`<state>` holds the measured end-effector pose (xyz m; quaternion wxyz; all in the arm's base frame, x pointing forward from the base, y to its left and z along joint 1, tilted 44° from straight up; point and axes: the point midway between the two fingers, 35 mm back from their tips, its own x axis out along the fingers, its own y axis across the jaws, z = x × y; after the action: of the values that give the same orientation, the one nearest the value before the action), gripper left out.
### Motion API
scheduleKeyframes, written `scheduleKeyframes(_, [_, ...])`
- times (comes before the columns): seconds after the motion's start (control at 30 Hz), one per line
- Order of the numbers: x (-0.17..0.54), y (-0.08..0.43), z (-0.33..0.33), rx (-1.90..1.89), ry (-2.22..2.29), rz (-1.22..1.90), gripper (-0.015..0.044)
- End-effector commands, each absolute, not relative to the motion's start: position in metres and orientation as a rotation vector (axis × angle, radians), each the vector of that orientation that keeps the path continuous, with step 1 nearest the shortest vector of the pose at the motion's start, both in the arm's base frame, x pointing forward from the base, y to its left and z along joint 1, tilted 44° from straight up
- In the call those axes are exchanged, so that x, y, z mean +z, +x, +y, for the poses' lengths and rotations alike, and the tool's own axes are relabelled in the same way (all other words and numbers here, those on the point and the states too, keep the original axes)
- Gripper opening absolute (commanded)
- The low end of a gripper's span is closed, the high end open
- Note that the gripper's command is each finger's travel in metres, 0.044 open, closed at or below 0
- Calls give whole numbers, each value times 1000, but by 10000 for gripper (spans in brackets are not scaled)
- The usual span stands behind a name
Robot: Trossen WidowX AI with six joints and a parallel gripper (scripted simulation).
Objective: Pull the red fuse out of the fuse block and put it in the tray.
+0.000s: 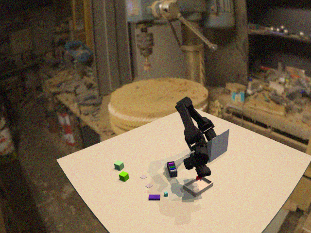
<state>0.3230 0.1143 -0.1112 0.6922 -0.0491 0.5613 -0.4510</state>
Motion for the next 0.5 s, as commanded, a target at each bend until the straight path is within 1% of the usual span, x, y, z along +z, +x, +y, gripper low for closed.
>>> scheduleKeyframes(0.0, [-116, 323, 108, -1009, -116, 1253, 0])
scheduleKeyframes(0.43, [-128, 322, 96, -1010, -116, 1252, 0])
scheduleKeyframes(0.47, [-126, 322, 99, -1010, -111, 1254, 26])
